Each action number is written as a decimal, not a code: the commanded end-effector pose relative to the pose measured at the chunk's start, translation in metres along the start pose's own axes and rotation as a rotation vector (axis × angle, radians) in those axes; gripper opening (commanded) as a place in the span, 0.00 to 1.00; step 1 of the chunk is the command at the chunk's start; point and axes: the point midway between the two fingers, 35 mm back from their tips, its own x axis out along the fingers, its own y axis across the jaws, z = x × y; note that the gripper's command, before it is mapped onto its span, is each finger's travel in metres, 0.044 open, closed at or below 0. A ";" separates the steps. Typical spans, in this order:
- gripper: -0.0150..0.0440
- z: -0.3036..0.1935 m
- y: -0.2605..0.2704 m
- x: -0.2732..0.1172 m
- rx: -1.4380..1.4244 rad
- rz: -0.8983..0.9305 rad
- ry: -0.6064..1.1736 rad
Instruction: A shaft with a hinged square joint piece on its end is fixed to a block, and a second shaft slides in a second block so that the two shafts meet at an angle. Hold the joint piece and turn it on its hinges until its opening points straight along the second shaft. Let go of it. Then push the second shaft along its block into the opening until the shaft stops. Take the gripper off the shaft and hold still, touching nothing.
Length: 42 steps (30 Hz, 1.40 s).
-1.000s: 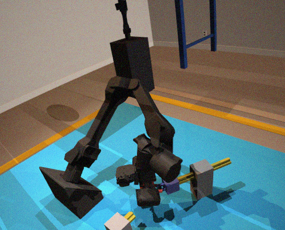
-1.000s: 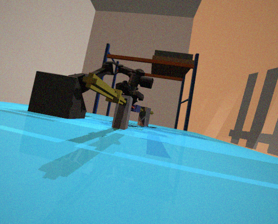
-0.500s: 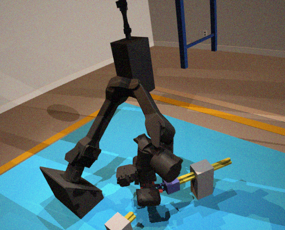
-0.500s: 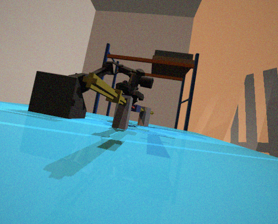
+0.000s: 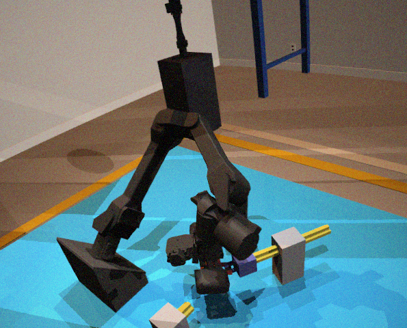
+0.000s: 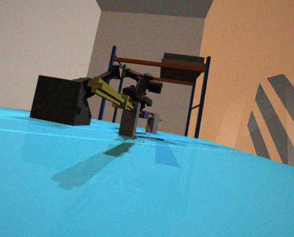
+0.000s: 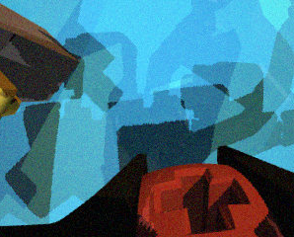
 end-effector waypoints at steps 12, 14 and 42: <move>0.56 0.000 0.000 0.001 0.004 -0.004 0.002; 0.56 0.000 0.000 0.001 0.004 -0.004 0.002; 0.50 0.000 0.000 0.000 0.000 0.000 0.000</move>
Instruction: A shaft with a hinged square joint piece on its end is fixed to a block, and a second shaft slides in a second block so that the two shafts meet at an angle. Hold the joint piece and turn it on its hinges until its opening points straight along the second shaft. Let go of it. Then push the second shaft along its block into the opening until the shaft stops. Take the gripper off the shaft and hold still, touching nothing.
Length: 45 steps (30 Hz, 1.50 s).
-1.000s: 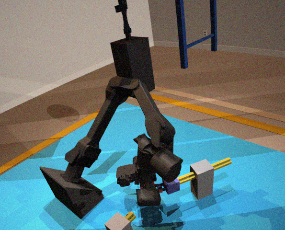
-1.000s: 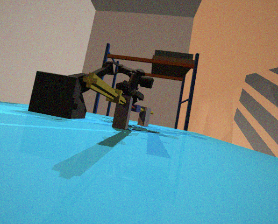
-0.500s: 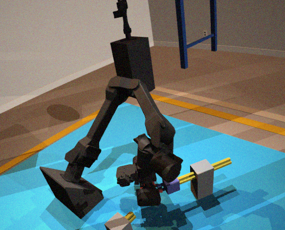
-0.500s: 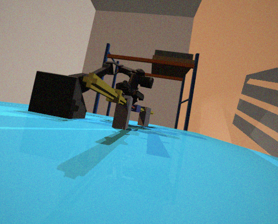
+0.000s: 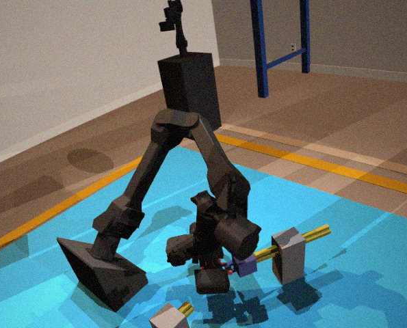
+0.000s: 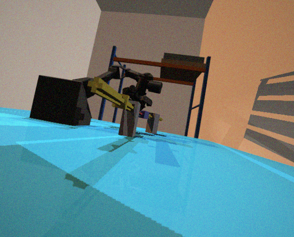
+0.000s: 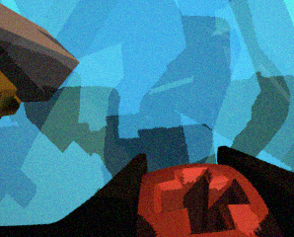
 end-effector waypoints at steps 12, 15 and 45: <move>0.25 0.000 0.001 0.000 -0.013 0.002 0.004; 0.25 0.000 0.003 0.001 -0.055 0.011 0.017; 0.25 -0.008 0.025 0.005 -0.536 0.077 0.150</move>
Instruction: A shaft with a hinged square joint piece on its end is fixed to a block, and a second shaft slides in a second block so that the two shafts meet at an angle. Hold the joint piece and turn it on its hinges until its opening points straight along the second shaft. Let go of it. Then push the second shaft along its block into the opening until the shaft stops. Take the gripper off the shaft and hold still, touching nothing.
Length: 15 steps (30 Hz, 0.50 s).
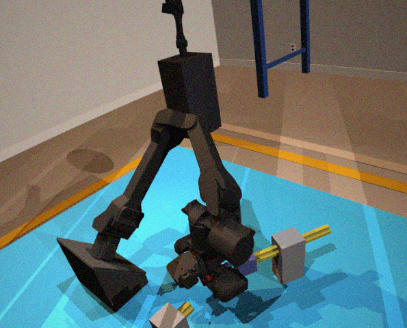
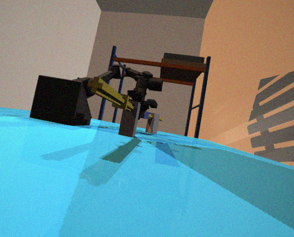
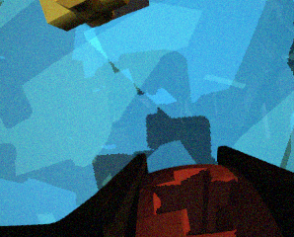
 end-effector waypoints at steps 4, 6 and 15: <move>0.25 -0.001 0.005 0.002 -0.114 0.007 0.042; 0.25 -0.001 0.007 0.003 -0.143 0.008 0.053; 0.25 -0.002 0.011 0.004 -0.226 0.010 0.084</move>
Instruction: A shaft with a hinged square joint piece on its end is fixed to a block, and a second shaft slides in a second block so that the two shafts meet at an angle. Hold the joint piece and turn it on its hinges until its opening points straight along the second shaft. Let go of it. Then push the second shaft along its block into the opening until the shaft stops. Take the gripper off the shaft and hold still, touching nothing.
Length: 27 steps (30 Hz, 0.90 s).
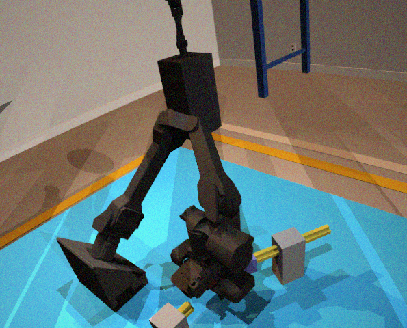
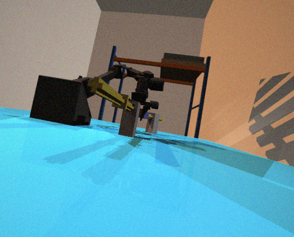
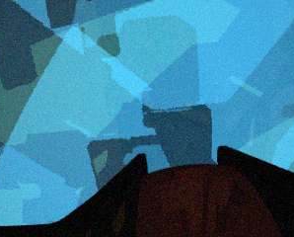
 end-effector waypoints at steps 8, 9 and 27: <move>0.25 0.000 0.001 0.001 -0.029 0.000 0.015; 0.25 0.000 0.001 0.001 -0.019 -0.001 0.009; 0.55 0.000 0.001 0.001 -0.019 -0.001 0.009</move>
